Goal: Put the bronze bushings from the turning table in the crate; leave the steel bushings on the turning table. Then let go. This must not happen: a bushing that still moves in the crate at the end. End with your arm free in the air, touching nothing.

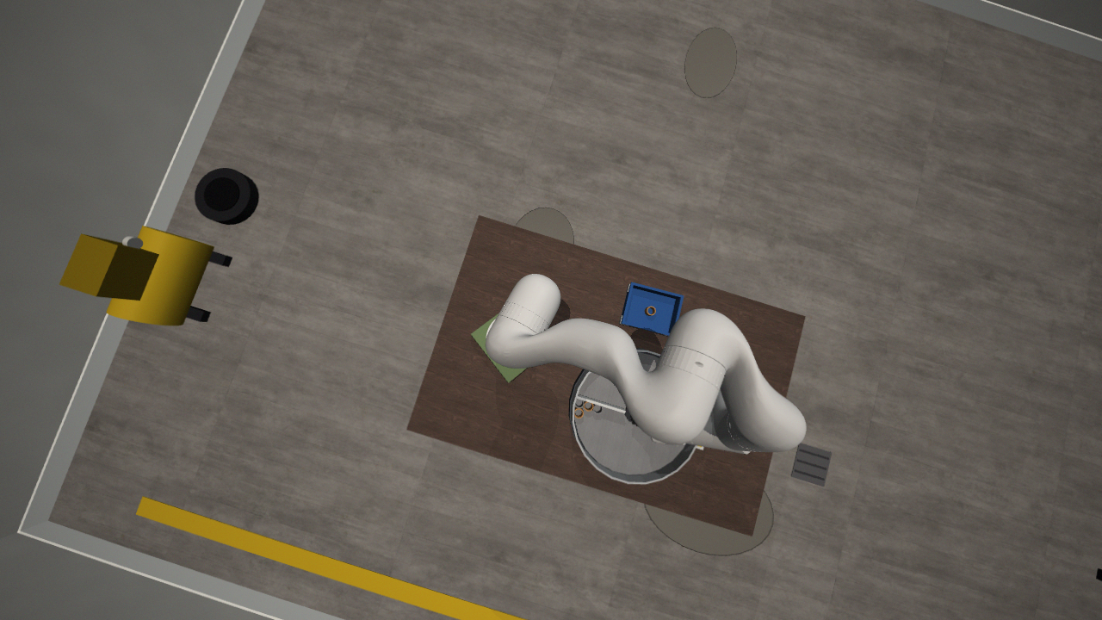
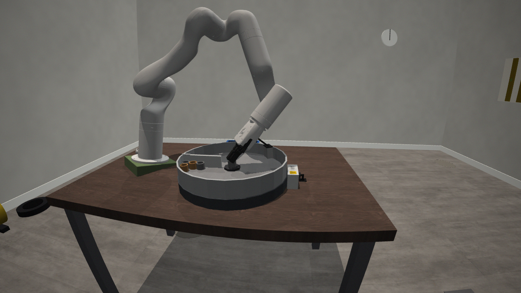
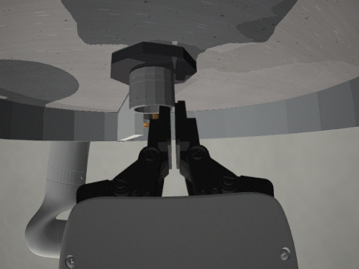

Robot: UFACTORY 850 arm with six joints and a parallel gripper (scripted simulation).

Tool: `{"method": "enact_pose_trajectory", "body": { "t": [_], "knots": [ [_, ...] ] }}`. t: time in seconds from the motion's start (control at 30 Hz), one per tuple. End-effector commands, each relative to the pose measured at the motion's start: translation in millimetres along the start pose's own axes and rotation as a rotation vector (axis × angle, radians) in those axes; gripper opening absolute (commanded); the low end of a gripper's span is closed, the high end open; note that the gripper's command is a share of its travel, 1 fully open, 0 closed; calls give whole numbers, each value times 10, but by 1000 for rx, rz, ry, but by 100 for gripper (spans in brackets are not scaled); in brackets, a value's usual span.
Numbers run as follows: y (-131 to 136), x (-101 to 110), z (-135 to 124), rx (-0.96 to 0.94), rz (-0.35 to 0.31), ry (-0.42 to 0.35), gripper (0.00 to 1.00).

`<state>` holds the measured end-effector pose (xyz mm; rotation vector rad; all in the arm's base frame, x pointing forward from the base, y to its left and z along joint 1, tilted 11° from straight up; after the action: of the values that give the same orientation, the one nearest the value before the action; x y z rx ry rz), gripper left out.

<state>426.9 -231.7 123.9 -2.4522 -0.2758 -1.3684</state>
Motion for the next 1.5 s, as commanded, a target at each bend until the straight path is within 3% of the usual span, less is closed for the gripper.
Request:
{"method": "enact_pose_trajectory", "body": {
  "t": [0.0,0.1,0.13,1.27,1.47],
  "knots": [
    [4,9,0,-1,-1,1,0],
    [4,9,0,-1,-1,1,0],
    [4,9,0,-1,-1,1,12],
    [4,9,0,-1,-1,1,12],
    [-9,107,-81,-1,-1,1,12]
  ]
}}
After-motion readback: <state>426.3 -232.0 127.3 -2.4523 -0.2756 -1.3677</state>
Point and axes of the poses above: the point where the finger pads meet when closed, its own x axis back along the fingers, its own y axis across the jaws, z = x × y, the point moved 2 cm from there along x, back along the fingers, and after that the axes turned 9 degrees about x, right-handed, at the moved point
